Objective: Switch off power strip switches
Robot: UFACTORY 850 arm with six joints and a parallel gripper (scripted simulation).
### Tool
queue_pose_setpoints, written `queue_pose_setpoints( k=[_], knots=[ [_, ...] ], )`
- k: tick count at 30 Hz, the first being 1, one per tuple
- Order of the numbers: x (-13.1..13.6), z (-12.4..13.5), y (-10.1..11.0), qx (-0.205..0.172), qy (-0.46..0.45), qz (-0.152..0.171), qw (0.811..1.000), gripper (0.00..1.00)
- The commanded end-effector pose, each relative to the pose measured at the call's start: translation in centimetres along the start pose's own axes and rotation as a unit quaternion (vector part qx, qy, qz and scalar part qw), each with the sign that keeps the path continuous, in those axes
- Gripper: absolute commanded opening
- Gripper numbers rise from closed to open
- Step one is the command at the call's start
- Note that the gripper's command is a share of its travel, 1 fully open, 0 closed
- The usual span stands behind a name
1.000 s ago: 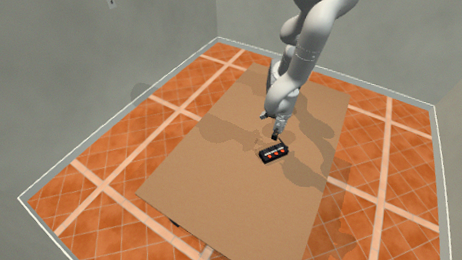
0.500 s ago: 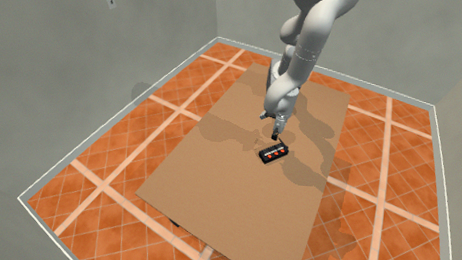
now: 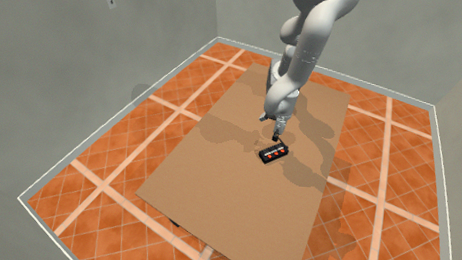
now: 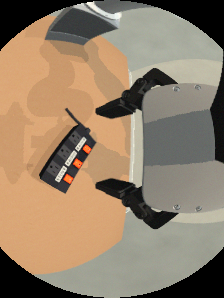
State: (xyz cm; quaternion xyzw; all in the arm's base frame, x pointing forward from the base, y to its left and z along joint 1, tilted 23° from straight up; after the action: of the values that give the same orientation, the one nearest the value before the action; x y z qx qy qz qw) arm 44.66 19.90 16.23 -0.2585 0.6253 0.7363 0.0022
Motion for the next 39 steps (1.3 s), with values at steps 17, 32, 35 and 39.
queue_pose_setpoints(
  k=[17,32,35,39],
  knots=[
    [-4.8,2.9,-6.1,0.002,0.426,-0.001,0.905,1.0],
    [-4.9,2.9,-6.1,0.002,0.429,-0.001,0.903,0.0],
    [-4.9,2.9,-6.1,0.002,0.429,-0.001,0.903,0.0],
    [-4.9,2.9,-6.1,0.002,0.429,-0.001,0.903,0.0]
  ],
)
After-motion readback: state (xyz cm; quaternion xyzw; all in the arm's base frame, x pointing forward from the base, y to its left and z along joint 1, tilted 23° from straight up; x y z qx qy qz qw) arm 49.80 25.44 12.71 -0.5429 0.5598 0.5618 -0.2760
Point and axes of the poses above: the point where the finger pads meet when closed, its own y axis back along the fingers, its own x axis across the jaws, z = x × y, the point moved 2 cm from there along y, back along the fingers, and after that the axes turned 9 degrees about y, right-handed, at the moved point
